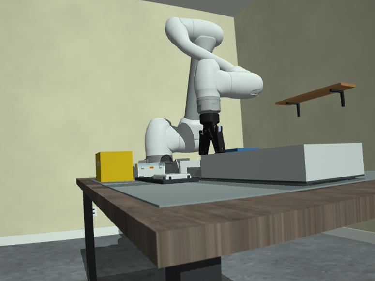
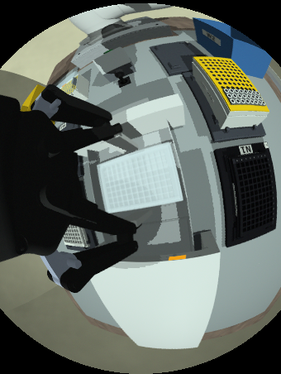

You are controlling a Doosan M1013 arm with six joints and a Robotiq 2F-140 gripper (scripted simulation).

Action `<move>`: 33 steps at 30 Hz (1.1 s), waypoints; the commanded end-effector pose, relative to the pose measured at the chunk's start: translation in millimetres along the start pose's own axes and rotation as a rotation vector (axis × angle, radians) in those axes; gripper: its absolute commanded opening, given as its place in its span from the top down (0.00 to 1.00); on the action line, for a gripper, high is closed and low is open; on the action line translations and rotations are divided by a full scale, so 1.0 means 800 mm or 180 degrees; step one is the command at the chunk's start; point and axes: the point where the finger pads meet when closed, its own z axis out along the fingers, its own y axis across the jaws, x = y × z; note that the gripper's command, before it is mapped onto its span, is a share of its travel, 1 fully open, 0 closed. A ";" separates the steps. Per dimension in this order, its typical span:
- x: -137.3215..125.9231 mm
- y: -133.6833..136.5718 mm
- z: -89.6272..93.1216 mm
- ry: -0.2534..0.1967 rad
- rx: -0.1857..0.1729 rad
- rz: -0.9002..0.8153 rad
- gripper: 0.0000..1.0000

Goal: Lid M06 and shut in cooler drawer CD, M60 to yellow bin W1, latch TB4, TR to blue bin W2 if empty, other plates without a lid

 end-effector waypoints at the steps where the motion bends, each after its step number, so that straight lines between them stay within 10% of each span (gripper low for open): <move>1: 0.000 0.000 0.000 0.0001 0.0000 0.0000 0.34; 33: 0.000 0.000 -0.022 0.0001 0.0000 0.0000 0.34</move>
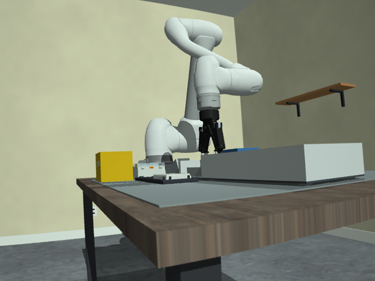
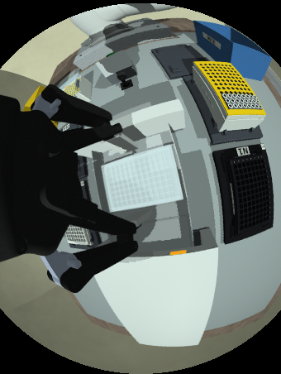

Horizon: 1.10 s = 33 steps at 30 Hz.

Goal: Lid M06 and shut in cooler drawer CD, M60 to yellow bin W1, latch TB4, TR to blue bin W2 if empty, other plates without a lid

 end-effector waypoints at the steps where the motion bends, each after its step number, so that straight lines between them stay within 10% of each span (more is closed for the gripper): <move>1: 0.000 0.000 -0.007 0.0001 0.0000 0.0000 0.34; 33: 0.000 0.000 -0.054 0.0001 0.0000 0.0000 0.34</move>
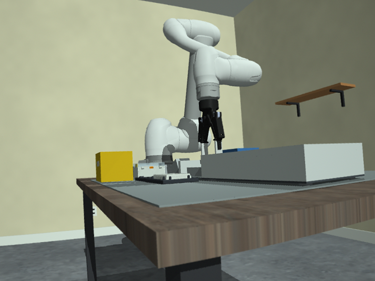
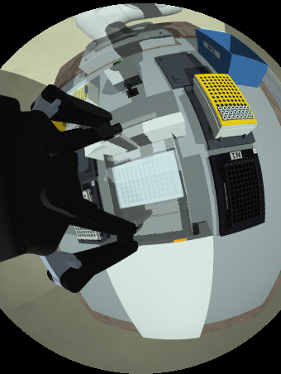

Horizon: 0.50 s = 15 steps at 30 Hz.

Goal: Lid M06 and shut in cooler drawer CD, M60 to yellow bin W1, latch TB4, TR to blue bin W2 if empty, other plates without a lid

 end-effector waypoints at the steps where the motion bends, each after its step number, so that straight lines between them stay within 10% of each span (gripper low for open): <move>1: 0.000 0.000 -0.007 0.0001 0.0000 0.0000 0.34; 15: 0.000 0.000 -0.027 0.0001 0.0000 0.0000 0.34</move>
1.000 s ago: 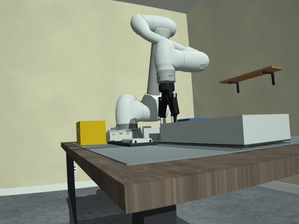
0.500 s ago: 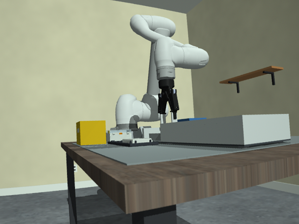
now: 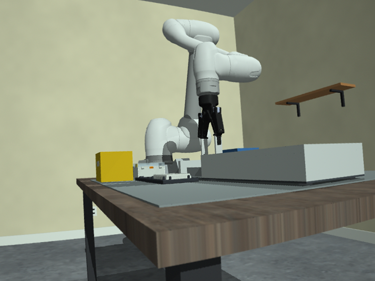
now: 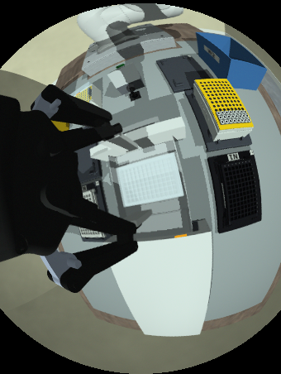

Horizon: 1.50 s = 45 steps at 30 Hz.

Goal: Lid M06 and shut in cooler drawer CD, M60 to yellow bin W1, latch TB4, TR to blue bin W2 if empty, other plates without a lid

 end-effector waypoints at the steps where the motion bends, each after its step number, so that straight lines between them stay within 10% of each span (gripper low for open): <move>1: 0.000 0.000 -0.007 0.0001 0.0000 0.0000 0.34; 45: 0.000 0.000 -0.070 0.0001 0.0000 0.0000 0.34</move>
